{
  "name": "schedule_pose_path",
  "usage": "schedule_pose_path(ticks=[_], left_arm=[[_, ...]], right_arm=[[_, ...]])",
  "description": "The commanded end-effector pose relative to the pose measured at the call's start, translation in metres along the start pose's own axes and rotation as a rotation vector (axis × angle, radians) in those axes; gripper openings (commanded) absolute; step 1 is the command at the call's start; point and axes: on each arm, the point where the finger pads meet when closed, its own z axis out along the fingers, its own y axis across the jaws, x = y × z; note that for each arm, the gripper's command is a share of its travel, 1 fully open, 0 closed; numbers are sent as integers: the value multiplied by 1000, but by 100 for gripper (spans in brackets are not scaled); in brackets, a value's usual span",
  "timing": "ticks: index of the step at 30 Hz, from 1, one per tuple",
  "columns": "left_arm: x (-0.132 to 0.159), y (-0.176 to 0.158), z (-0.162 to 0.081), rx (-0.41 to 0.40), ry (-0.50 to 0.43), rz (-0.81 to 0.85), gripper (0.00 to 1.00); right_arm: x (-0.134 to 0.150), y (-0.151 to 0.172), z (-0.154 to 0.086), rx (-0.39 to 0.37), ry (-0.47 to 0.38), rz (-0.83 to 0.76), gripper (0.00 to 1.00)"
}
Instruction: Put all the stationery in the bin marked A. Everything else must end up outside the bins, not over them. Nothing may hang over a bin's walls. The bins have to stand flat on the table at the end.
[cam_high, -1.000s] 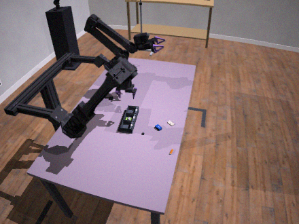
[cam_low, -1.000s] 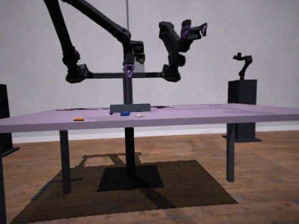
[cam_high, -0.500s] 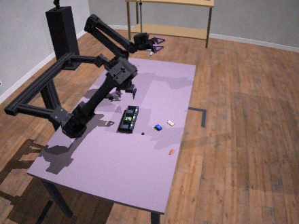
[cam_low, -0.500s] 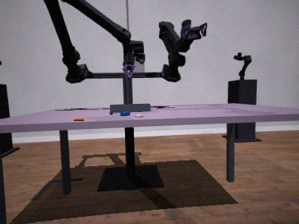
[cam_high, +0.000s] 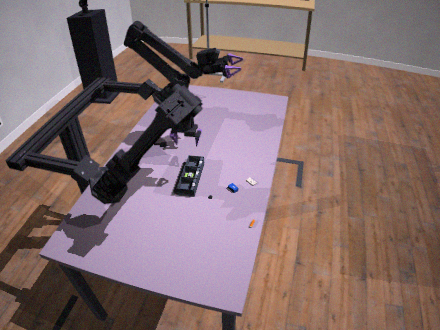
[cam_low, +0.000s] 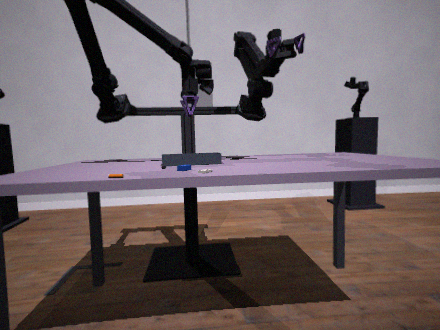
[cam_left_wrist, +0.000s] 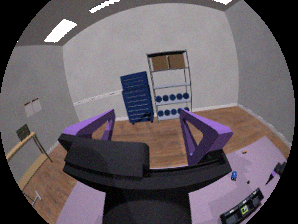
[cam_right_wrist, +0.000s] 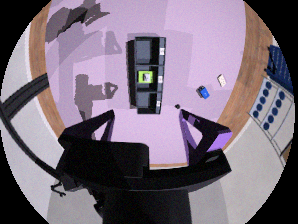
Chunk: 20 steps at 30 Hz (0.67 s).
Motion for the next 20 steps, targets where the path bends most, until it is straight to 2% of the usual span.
schedule_pose_path(ticks=[1,2,12,14,18,20], left_arm=[[-10,4,3,-9,-33,7,100],[-10,4,3,-9,-33,7,100],[-10,4,3,-9,-33,7,100],[-10,4,3,-9,-33,7,100],[-10,4,3,-9,-33,7,100],[-10,4,3,-9,-33,7,100]], right_arm=[[-11,-16,-2,12,-22,33,100],[-8,-8,-6,9,-20,15,100],[-15,-17,-3,14,-28,33,100],[-9,-8,-6,9,-20,15,100],[-15,-16,-3,13,-25,30,100],[-9,-8,-6,9,-20,15,100]])
